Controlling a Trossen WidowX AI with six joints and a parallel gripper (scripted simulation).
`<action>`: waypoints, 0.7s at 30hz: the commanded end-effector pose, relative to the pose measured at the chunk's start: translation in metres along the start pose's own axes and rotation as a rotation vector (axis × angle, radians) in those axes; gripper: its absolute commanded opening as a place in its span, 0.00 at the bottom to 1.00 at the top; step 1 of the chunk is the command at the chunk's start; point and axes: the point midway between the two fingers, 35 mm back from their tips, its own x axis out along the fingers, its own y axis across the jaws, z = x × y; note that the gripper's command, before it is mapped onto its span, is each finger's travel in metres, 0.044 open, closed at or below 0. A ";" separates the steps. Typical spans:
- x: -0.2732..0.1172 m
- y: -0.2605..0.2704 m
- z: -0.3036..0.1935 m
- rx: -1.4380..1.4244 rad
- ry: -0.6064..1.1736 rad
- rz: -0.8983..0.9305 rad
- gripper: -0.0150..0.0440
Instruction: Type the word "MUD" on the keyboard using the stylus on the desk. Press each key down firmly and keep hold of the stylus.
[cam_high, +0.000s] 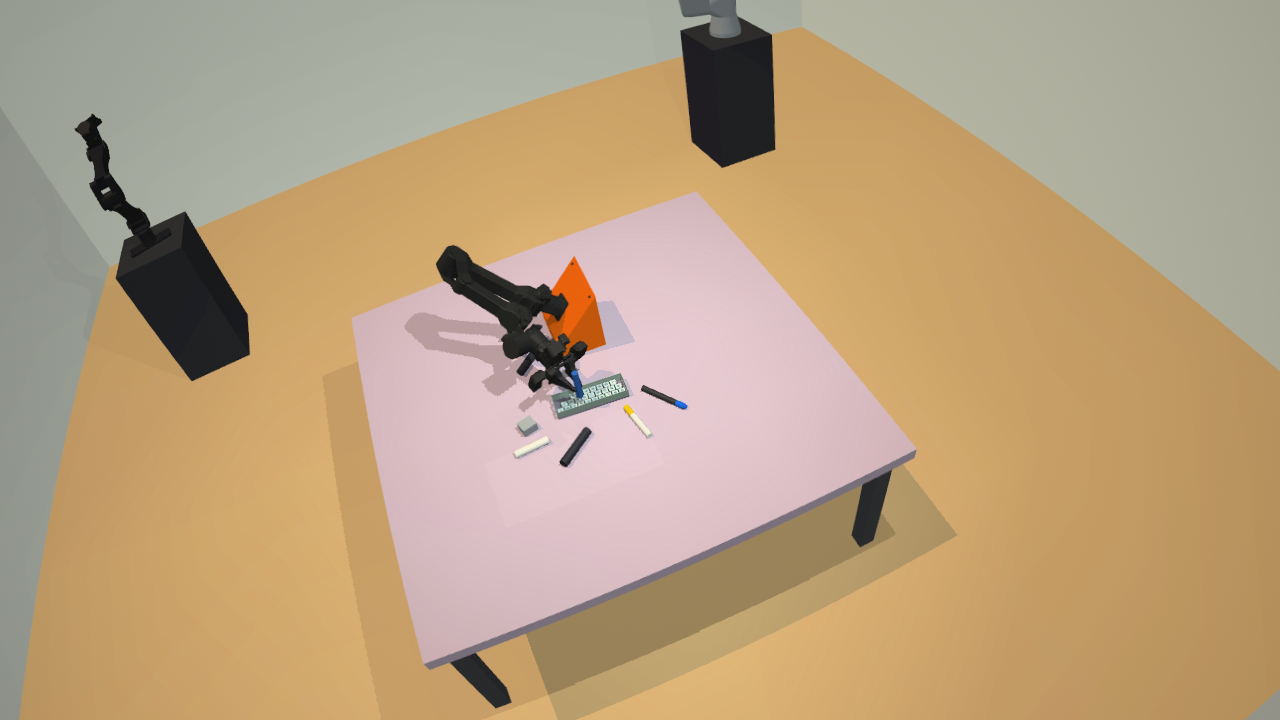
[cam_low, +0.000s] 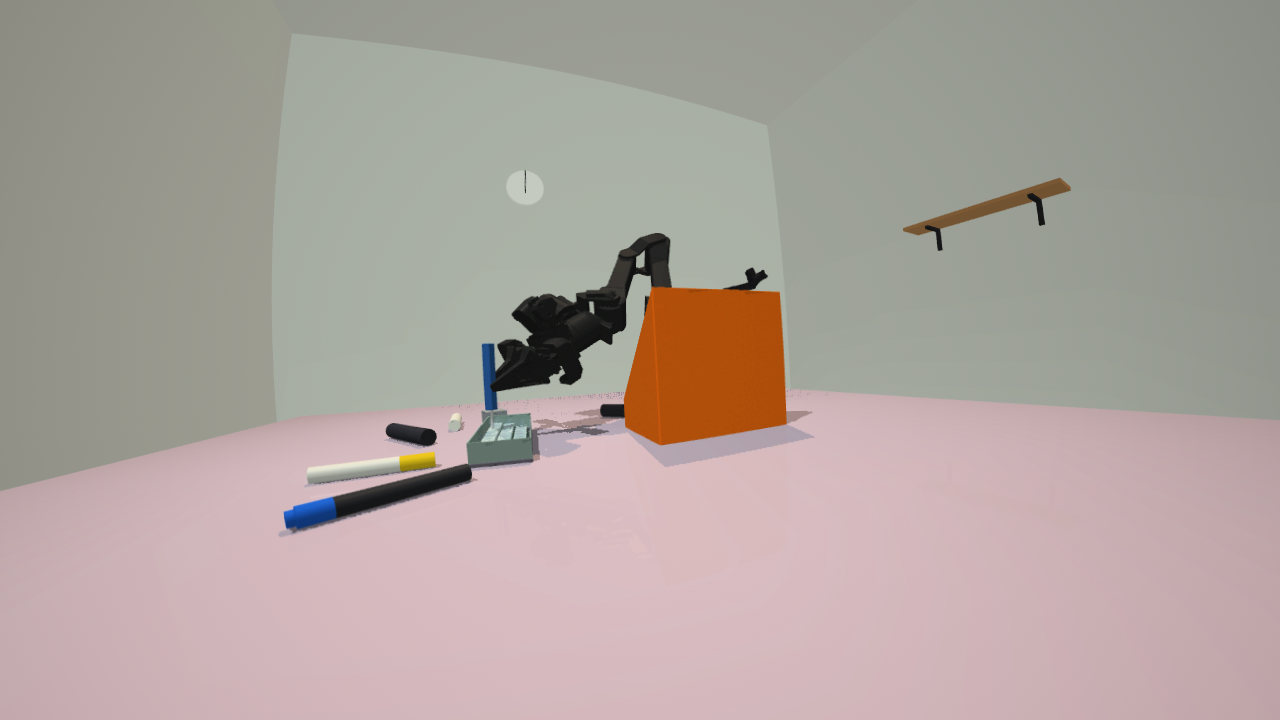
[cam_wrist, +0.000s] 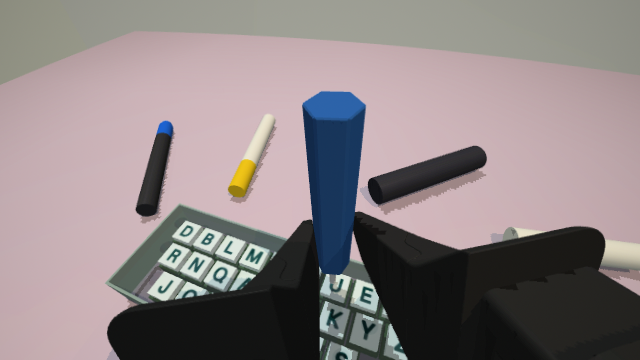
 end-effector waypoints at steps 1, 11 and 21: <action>-0.003 -0.003 0.010 0.004 -0.002 -0.004 0.39; -0.014 -0.004 0.028 0.005 -0.004 -0.006 0.39; -0.009 0.002 0.029 0.002 -0.005 0.001 0.25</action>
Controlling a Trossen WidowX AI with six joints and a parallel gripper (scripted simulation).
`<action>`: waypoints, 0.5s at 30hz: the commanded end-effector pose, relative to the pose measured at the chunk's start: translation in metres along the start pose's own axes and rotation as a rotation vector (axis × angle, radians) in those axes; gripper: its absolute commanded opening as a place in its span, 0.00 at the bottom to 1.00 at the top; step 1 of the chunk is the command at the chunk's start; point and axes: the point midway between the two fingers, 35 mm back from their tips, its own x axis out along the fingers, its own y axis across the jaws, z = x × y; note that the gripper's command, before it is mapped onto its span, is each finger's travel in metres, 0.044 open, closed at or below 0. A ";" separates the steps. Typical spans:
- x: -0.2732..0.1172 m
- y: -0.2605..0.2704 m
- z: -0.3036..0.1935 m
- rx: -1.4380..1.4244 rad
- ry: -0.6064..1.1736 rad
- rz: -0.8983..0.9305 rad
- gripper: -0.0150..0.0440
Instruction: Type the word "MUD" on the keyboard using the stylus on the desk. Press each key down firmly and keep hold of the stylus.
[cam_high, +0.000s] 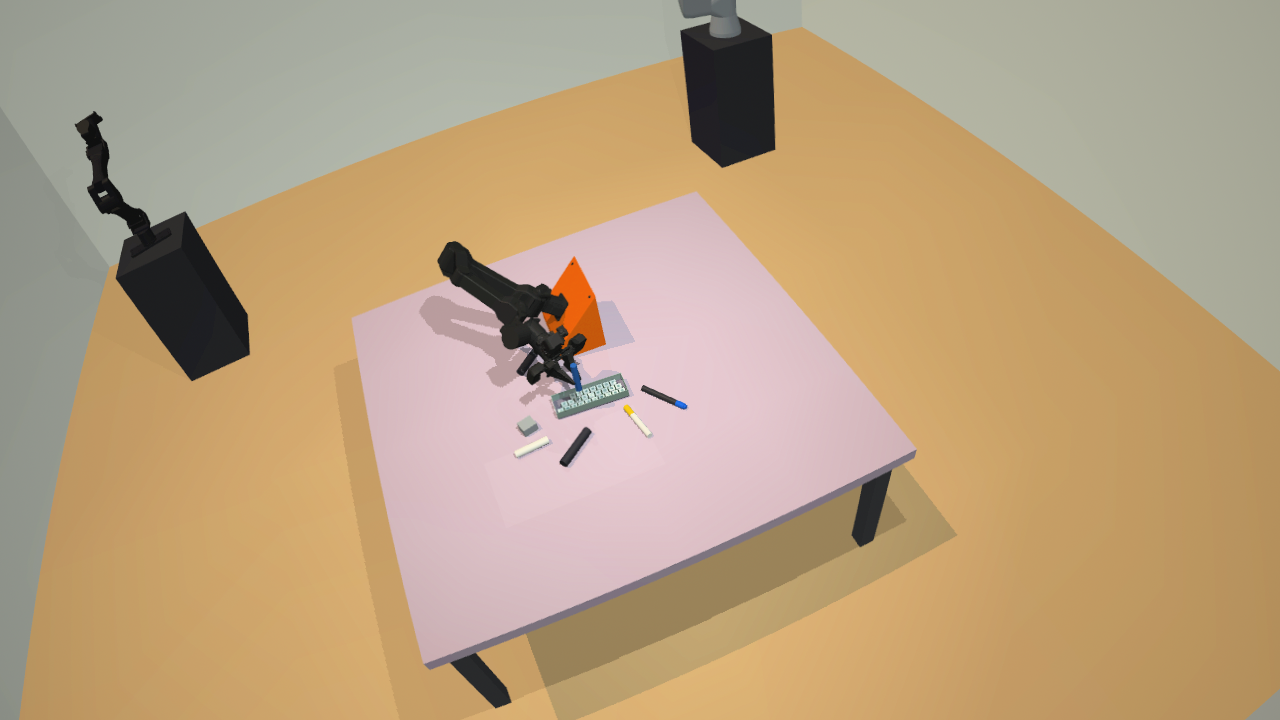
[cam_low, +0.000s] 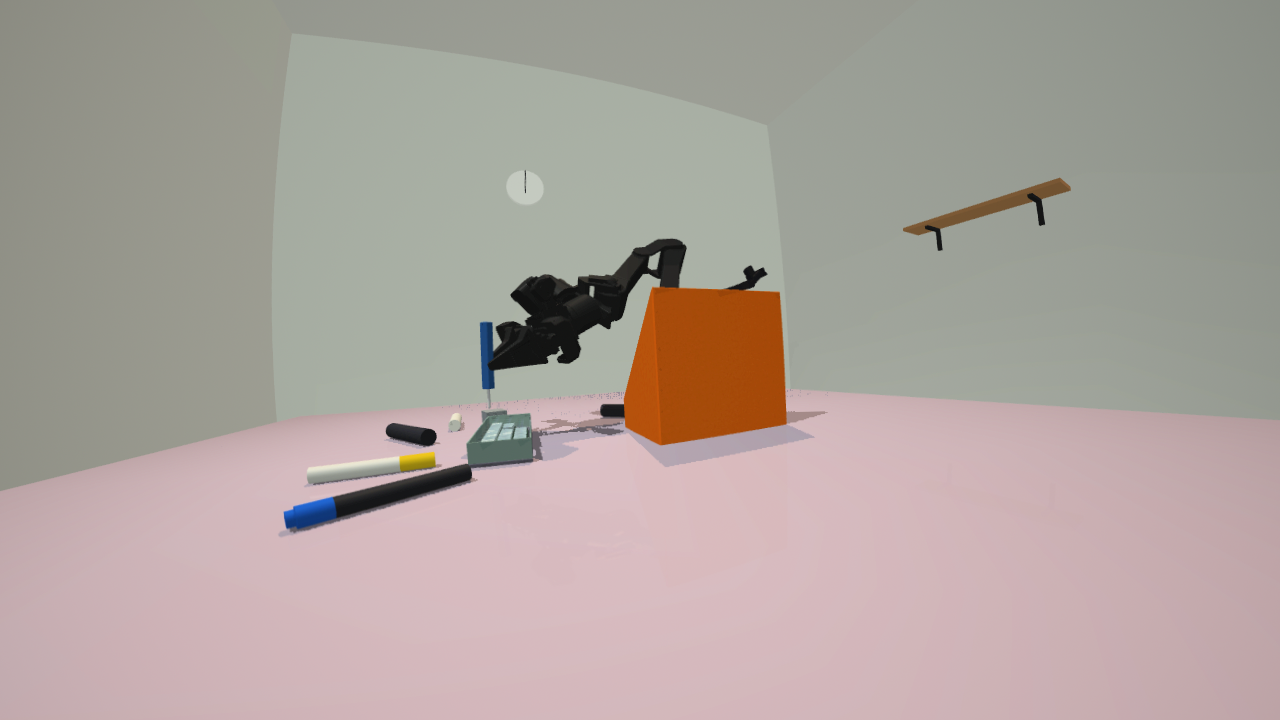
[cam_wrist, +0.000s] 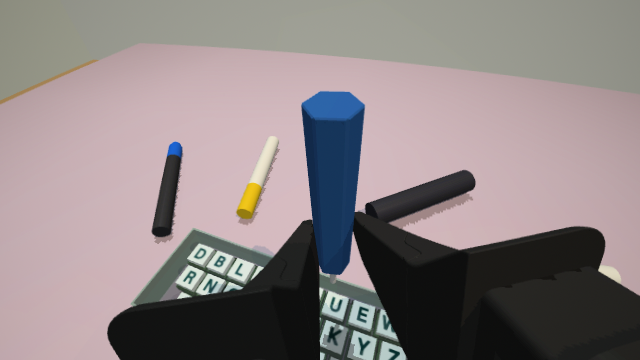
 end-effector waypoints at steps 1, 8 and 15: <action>0.004 0.005 0.002 0.006 0.002 0.004 0.25; 0.015 0.019 0.010 0.013 0.004 0.013 0.25; 0.024 0.035 0.017 0.018 0.005 0.020 0.25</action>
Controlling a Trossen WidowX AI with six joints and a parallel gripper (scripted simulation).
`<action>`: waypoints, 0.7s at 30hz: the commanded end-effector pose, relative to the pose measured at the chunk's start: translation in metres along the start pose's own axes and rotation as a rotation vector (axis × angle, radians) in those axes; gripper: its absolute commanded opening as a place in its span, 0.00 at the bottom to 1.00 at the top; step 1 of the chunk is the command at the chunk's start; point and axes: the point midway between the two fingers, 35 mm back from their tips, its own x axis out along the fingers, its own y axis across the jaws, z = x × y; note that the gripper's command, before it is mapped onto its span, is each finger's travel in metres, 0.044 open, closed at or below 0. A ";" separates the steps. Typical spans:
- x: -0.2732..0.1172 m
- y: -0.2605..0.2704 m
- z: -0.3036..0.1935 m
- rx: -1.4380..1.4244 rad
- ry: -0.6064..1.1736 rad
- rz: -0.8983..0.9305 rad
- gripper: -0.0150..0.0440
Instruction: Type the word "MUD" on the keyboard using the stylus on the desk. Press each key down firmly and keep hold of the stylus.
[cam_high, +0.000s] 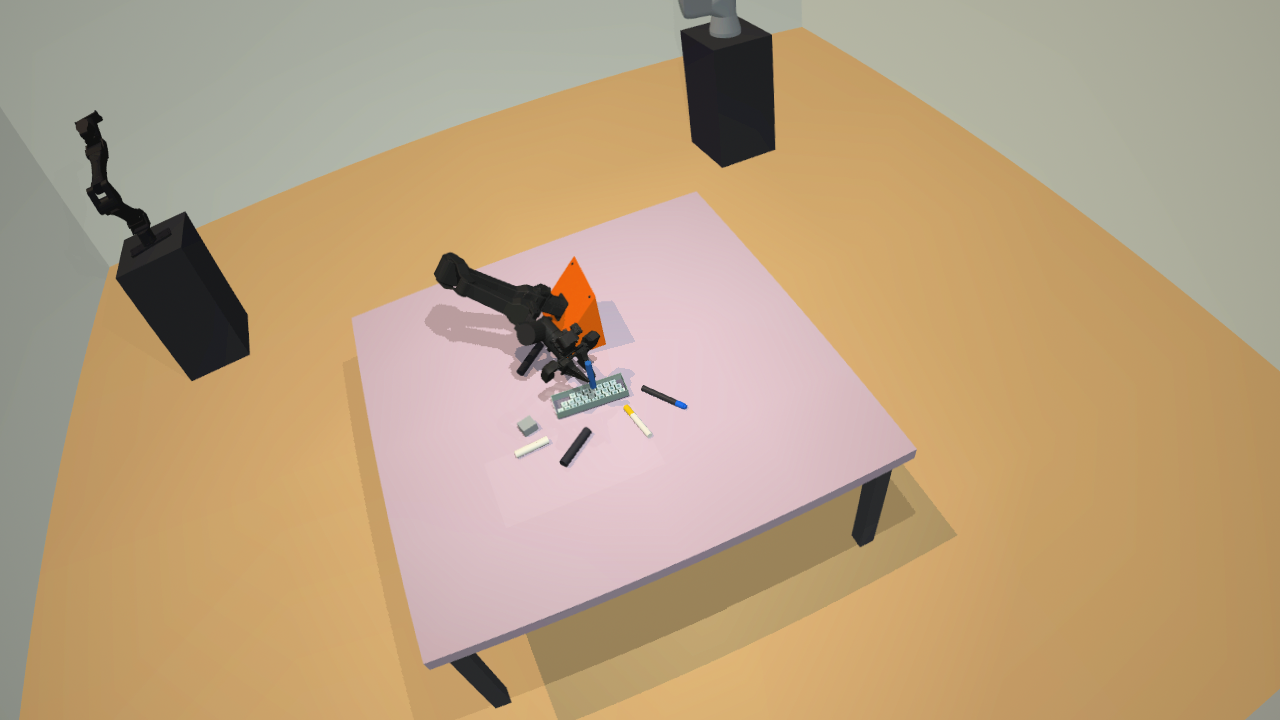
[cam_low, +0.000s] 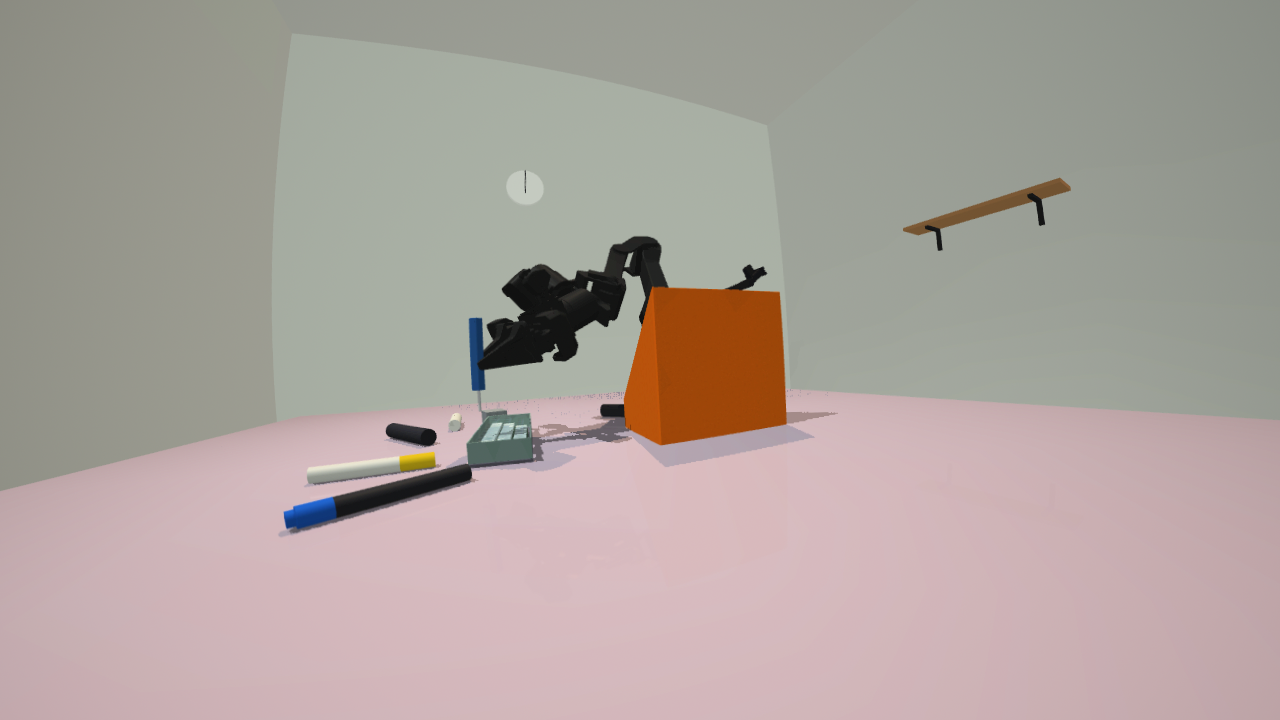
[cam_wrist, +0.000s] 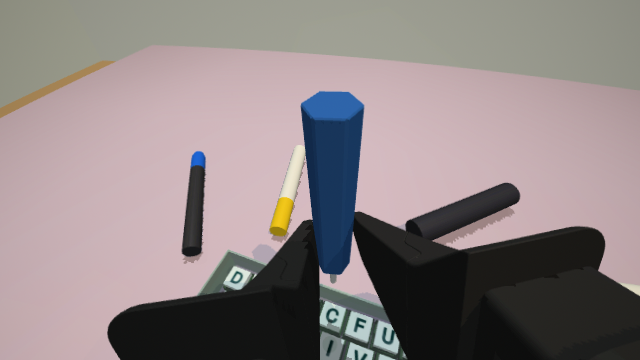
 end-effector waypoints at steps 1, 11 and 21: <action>0.005 0.009 0.004 0.008 0.001 0.001 0.25; 0.015 0.034 0.012 0.013 0.001 0.006 0.25; 0.021 0.061 0.018 0.017 -0.003 0.005 0.25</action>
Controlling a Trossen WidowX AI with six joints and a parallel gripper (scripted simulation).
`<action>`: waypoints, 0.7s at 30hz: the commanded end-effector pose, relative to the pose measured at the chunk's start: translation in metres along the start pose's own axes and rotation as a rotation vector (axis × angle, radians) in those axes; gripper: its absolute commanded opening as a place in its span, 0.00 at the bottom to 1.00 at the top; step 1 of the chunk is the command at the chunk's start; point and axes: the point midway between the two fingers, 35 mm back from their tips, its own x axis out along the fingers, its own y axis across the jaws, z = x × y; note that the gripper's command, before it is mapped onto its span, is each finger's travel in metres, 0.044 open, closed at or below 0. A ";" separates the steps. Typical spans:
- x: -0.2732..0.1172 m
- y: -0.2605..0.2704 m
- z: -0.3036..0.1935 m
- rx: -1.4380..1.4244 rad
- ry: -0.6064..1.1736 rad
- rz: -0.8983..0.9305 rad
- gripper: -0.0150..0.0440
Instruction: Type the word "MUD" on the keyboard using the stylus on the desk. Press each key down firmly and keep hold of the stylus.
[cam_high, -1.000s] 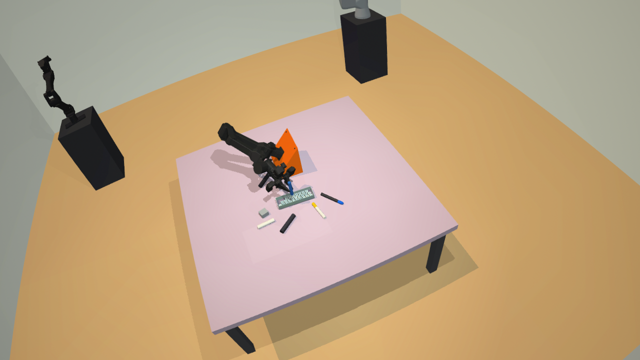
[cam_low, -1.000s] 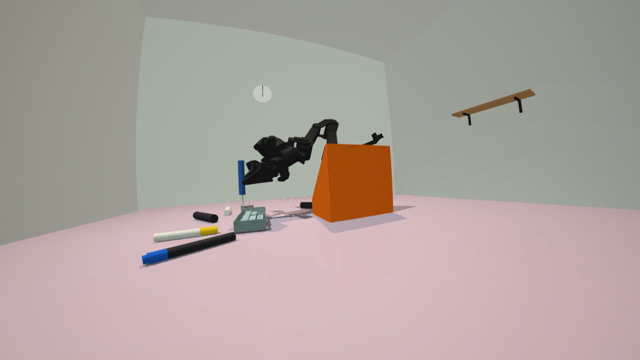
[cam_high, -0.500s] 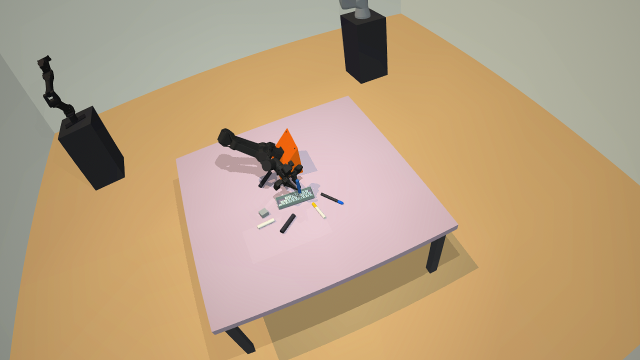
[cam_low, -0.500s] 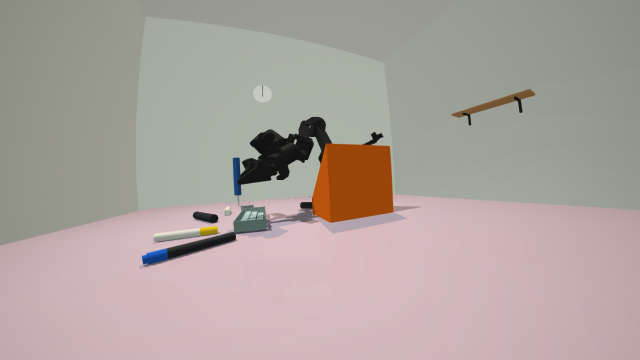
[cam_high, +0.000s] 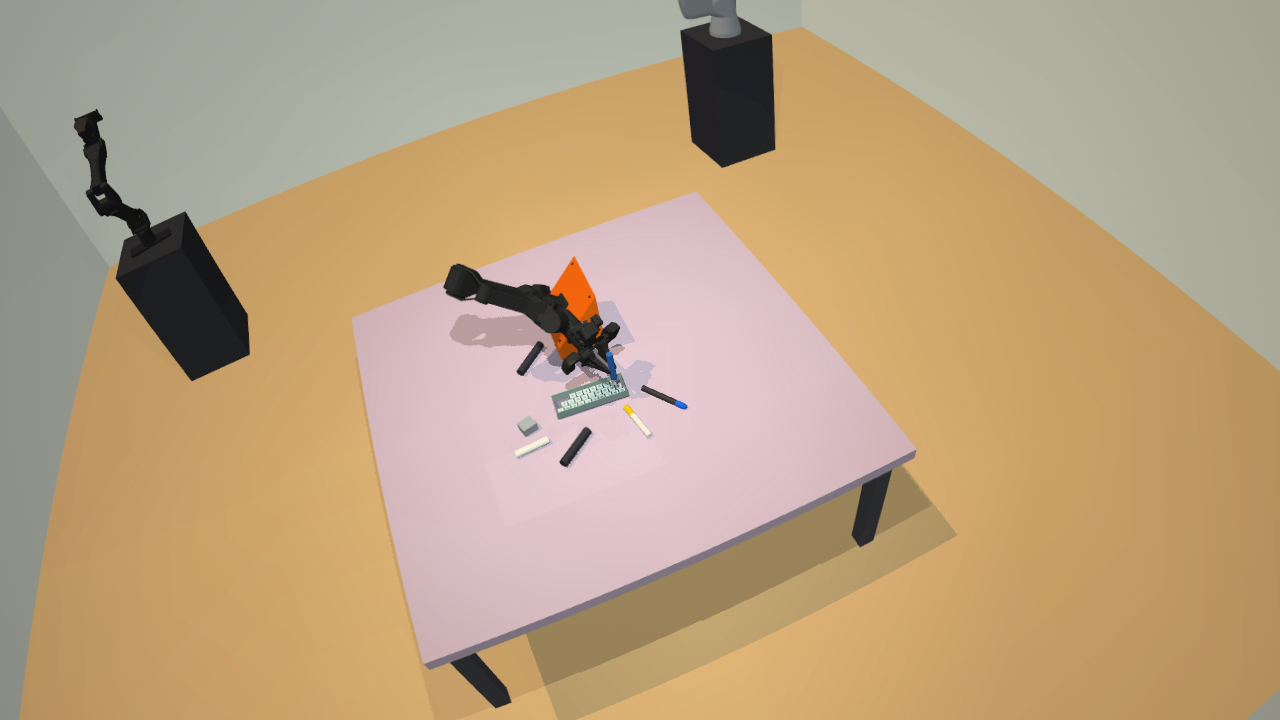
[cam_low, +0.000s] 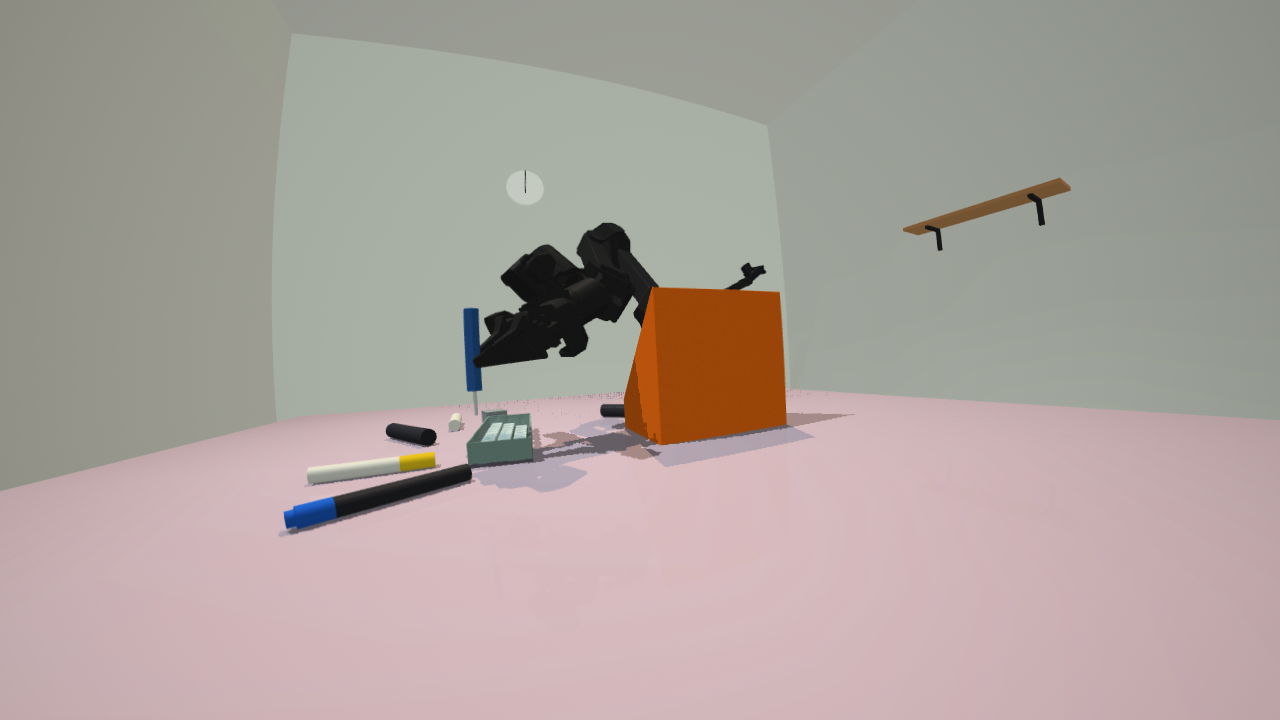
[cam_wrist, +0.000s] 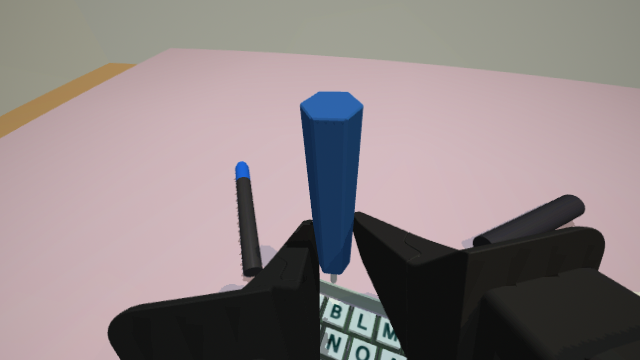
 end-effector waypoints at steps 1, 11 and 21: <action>0.001 0.010 0.002 0.006 -0.001 -0.003 0.25; 0.007 0.017 -0.006 0.007 -0.002 -0.004 0.25; 0.011 0.018 -0.016 0.006 -0.002 -0.005 0.25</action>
